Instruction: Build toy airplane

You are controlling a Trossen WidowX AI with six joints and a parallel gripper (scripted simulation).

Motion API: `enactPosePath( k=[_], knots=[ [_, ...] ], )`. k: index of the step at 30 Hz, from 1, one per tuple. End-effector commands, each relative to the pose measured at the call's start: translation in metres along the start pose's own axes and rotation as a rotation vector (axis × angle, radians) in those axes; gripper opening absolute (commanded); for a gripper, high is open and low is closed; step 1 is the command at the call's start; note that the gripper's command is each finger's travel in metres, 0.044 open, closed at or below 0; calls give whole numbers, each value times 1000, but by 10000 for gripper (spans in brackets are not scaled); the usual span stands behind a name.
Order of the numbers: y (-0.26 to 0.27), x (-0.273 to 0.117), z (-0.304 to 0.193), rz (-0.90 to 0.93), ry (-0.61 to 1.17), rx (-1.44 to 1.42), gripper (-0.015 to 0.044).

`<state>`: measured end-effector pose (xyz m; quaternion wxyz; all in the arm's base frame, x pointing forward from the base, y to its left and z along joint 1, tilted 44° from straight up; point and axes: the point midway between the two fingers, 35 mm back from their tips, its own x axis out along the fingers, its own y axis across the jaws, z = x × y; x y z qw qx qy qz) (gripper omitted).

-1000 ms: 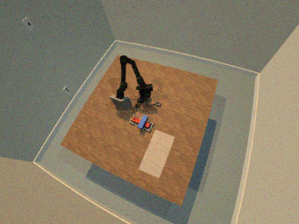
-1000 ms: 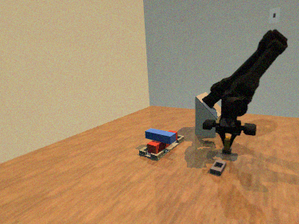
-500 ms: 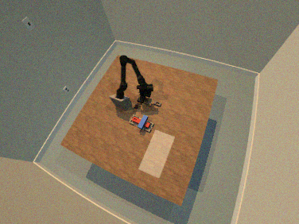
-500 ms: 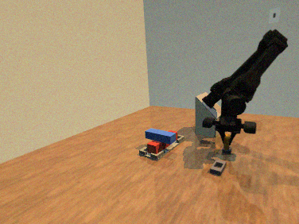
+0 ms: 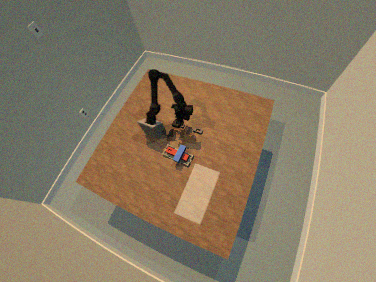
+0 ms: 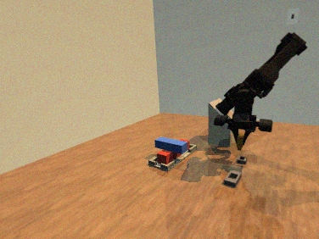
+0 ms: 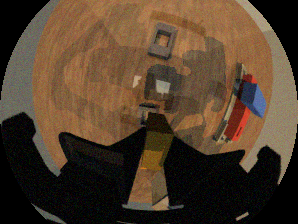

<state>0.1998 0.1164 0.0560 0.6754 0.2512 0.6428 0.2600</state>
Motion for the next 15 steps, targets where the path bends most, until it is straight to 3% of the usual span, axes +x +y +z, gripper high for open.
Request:
enactPosePath(
  k=[1,15],
  knots=[
    [1,-11,1,5,-5,-4,0],
    [1,-55,-3,15,-15,8,0]
  ],
)
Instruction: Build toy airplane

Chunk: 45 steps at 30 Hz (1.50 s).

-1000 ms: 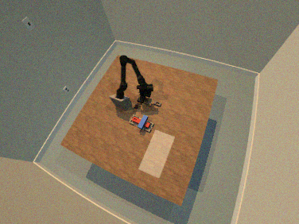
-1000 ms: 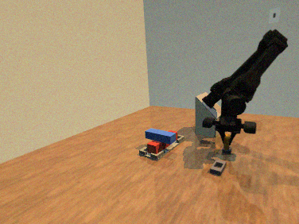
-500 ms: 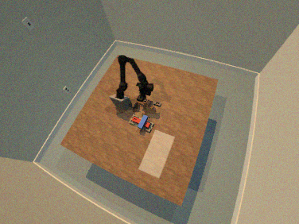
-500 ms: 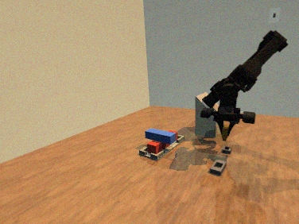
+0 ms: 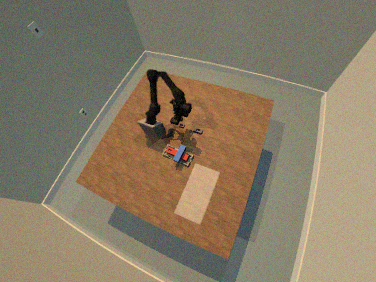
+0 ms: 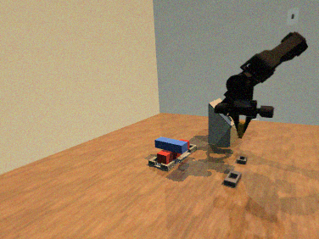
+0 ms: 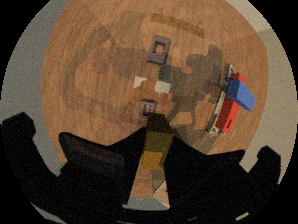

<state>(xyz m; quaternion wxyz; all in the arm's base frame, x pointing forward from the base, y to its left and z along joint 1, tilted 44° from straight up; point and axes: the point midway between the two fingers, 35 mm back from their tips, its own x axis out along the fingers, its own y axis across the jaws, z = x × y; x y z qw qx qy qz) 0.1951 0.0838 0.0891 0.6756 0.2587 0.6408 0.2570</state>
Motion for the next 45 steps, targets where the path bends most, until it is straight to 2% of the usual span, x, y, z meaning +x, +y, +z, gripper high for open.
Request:
enactPosePath(
  k=[1,10,45],
  knots=[
    [3,-12,-1,10,-7,-4,0],
    [6,-35,-7,24,-16,2,0],
    [-86,-25,25,-20,-10,58,0]
  ],
)
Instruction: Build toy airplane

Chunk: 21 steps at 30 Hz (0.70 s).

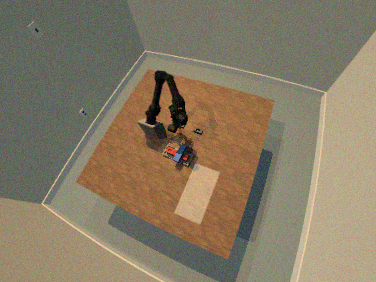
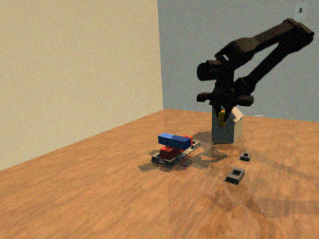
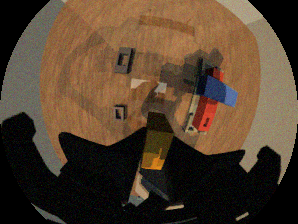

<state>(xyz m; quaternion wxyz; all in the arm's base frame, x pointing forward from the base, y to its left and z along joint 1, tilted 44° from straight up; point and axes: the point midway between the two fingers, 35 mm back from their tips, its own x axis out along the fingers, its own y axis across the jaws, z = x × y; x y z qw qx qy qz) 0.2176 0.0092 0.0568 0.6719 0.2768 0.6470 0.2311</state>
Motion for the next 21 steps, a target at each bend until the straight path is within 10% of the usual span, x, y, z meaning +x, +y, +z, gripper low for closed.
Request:
enactPosePath(
  k=[1,21],
  knots=[
    [-12,1,4,-7,-1,-4,0],
    [-76,15,10,-5,-2,12,0]
  ],
)
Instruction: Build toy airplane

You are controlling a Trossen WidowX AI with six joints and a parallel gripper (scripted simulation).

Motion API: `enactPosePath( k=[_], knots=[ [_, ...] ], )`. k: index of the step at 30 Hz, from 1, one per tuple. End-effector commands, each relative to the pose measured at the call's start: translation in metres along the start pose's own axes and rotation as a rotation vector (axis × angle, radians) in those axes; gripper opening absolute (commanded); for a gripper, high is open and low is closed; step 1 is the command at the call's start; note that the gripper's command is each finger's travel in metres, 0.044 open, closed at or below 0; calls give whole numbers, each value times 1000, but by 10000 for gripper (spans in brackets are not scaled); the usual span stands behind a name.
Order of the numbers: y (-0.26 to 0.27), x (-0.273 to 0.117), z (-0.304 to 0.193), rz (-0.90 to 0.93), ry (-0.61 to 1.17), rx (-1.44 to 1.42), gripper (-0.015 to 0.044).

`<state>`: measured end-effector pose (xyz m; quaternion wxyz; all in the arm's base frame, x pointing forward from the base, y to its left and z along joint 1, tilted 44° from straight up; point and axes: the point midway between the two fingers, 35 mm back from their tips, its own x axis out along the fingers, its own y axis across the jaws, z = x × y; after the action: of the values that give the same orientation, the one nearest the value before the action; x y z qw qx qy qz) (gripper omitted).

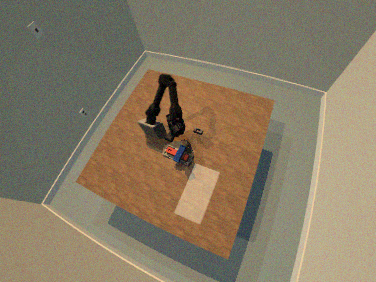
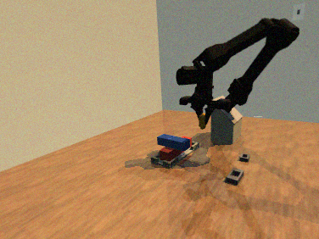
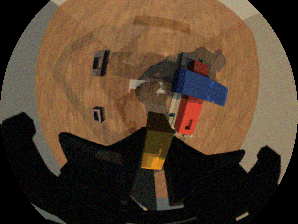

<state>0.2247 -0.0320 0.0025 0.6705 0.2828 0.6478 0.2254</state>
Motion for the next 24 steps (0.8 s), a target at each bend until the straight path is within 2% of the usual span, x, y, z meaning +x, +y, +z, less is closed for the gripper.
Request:
enactPosePath(
  k=[1,24],
  knots=[
    [-12,3,1,-5,0,-4,0],
    [-83,27,-13,17,-2,8,0]
  ],
)
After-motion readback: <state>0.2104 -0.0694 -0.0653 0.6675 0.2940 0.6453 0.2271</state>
